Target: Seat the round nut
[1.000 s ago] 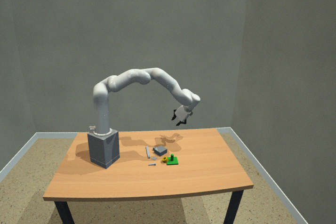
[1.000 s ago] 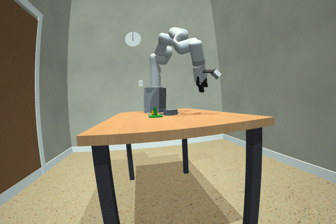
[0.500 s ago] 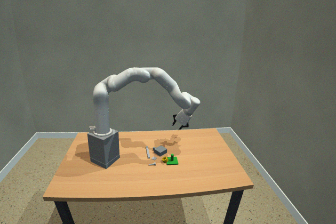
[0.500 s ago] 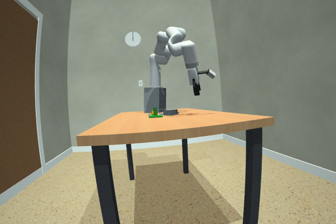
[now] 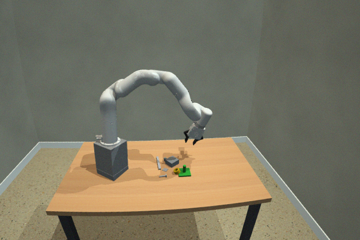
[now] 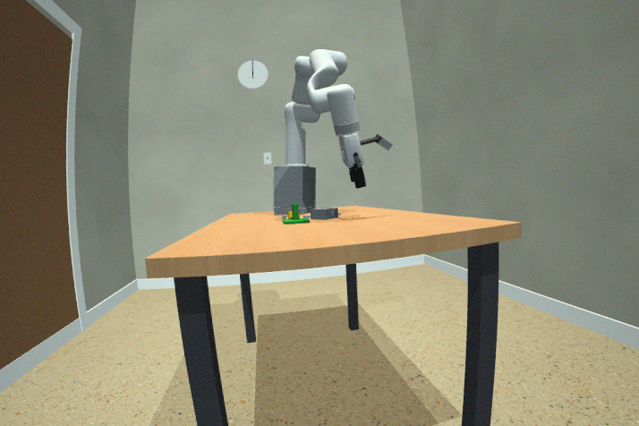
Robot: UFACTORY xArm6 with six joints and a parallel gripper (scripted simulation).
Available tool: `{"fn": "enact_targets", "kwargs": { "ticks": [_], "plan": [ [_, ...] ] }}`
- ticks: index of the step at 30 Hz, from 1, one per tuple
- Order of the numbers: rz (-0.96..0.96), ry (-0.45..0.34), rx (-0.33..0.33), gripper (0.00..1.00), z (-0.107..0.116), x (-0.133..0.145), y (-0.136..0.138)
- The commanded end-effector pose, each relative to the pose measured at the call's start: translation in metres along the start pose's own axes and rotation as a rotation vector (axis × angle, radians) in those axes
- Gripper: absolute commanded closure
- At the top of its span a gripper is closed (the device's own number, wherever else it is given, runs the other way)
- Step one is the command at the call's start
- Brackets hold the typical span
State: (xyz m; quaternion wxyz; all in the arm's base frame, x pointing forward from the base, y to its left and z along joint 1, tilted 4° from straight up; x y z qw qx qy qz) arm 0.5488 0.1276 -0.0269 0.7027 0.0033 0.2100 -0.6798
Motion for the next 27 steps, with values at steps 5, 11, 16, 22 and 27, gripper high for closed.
{"fn": "enact_targets", "kwargs": {
  "ticks": [5,11,16,22,27],
  "plan": [
    [0.319,-0.030,0.110,0.40,-0.001,0.041,-0.012],
    [0.548,-0.088,0.142,0.40,-0.004,0.071,-0.025],
    [0.734,-0.144,0.157,0.40,-0.005,0.093,-0.038],
    [0.877,-0.191,0.160,0.40,-0.006,0.110,-0.049],
    [1.043,-0.248,0.155,0.40,-0.008,0.129,-0.064]
  ]
}}
Point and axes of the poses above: the point where the finger pads meet when closed, its own z axis back along the fingers, its own y axis across the jaws, x = y × z, the point moved 4 cm from there along z, back along the fingers, and after that the axes turned 7 degrees about z, right-handed, at the moved point
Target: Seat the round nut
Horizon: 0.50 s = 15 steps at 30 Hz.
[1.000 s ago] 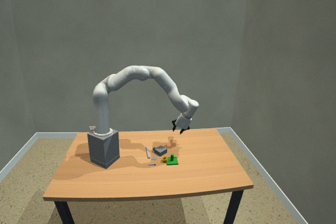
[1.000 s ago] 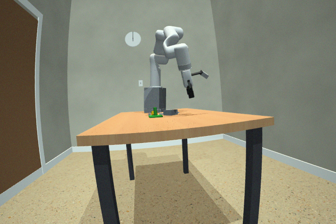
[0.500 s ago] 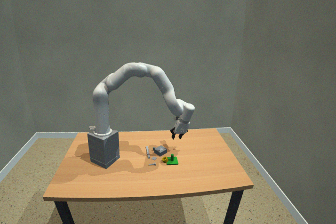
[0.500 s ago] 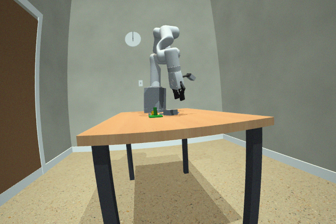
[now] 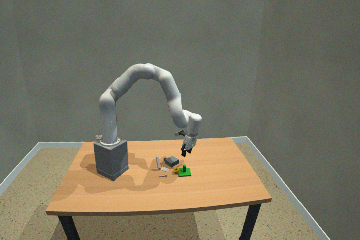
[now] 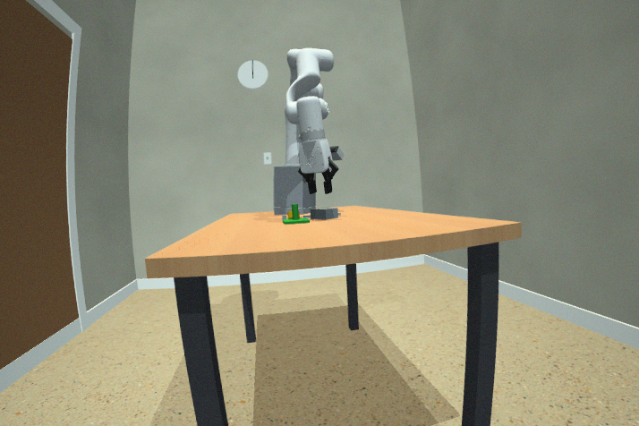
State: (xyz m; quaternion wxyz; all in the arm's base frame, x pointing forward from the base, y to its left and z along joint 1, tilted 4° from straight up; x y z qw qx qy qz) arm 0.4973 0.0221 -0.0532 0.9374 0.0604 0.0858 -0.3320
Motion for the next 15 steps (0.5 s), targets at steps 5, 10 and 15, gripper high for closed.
{"fn": "enact_targets", "kwargs": {
  "ticks": [5,10,15],
  "plan": [
    [0.335,-0.096,0.027,0.40,0.000,0.001,-0.045],
    [0.418,-0.116,0.015,0.40,0.000,0.000,-0.057],
    [0.538,-0.142,-0.005,0.40,0.000,-0.002,-0.073]
  ]
}}
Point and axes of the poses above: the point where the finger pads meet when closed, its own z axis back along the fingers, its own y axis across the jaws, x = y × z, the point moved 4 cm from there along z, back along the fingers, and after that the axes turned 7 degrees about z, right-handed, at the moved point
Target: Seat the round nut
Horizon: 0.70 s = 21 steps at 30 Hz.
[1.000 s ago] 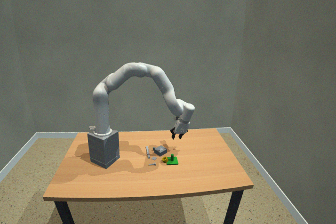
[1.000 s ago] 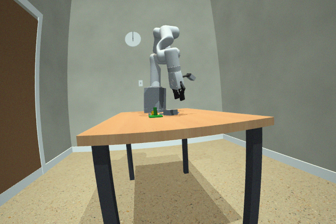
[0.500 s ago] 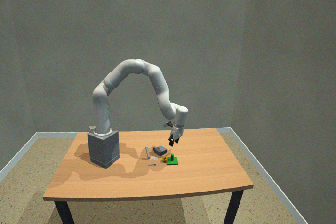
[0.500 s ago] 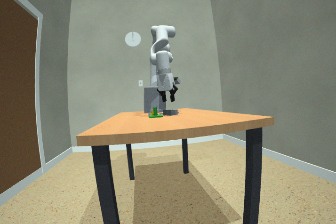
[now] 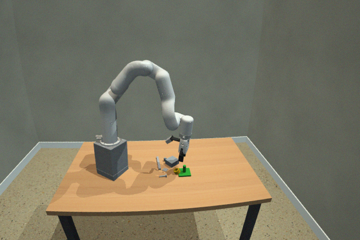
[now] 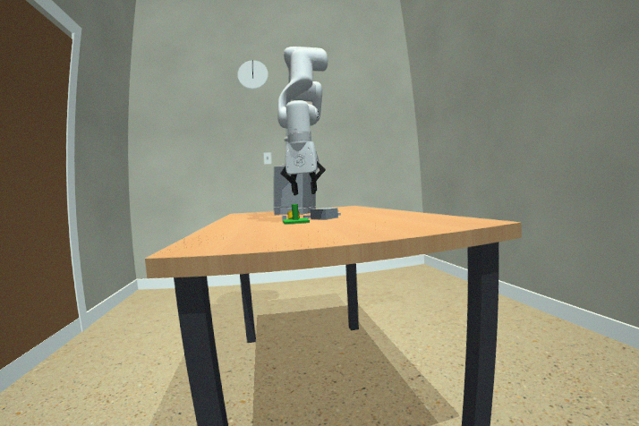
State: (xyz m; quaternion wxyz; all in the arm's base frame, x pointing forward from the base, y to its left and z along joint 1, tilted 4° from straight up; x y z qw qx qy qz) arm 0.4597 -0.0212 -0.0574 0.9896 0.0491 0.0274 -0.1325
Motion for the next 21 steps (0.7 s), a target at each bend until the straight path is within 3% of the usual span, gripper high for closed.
{"fn": "enact_targets", "kwargs": {
  "ticks": [1,21],
  "plan": [
    [0.141,-0.048,0.011,0.40,0.002,-0.009,-0.017],
    [0.367,-0.082,-0.033,0.40,0.004,-0.027,-0.042]
  ]
}}
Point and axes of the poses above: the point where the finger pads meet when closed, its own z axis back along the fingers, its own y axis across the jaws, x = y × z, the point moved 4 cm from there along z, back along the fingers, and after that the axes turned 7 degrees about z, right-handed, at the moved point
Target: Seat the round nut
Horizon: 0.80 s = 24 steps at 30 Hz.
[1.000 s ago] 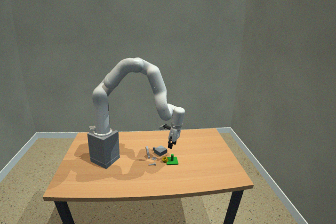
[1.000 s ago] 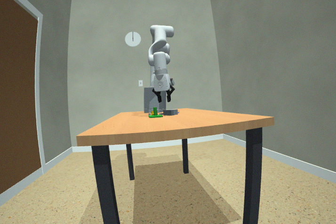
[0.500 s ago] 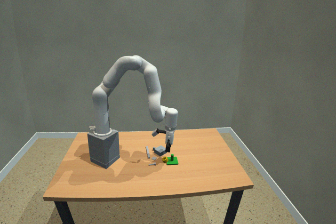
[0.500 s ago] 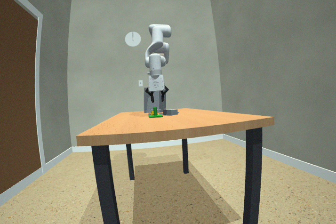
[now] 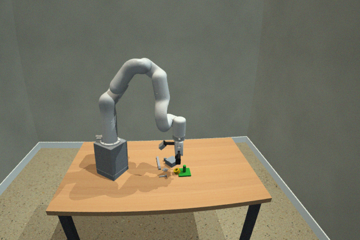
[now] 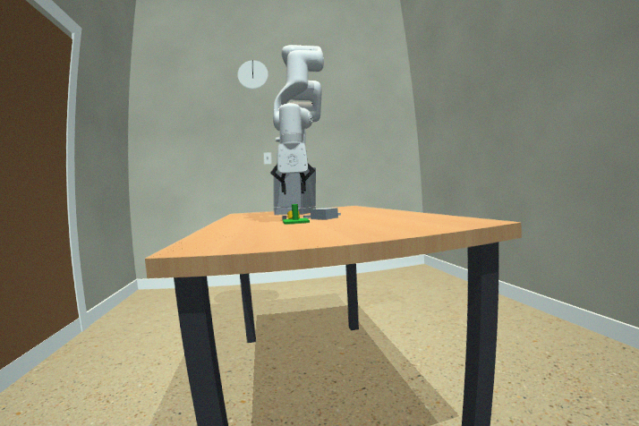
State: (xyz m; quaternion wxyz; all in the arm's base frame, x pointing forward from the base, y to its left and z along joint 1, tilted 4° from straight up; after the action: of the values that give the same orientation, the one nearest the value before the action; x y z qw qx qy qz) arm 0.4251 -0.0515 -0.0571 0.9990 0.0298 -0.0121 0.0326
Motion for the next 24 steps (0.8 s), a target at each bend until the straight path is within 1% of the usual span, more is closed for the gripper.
{"fn": "enact_targets", "kwargs": {
  "ticks": [1,24],
  "plan": [
    [0.038,-0.016,0.002,0.40,0.0016,-0.0030,-0.0033],
    [0.053,-0.018,-0.001,0.40,0.0018,-0.0048,-0.0044]
  ]
}}
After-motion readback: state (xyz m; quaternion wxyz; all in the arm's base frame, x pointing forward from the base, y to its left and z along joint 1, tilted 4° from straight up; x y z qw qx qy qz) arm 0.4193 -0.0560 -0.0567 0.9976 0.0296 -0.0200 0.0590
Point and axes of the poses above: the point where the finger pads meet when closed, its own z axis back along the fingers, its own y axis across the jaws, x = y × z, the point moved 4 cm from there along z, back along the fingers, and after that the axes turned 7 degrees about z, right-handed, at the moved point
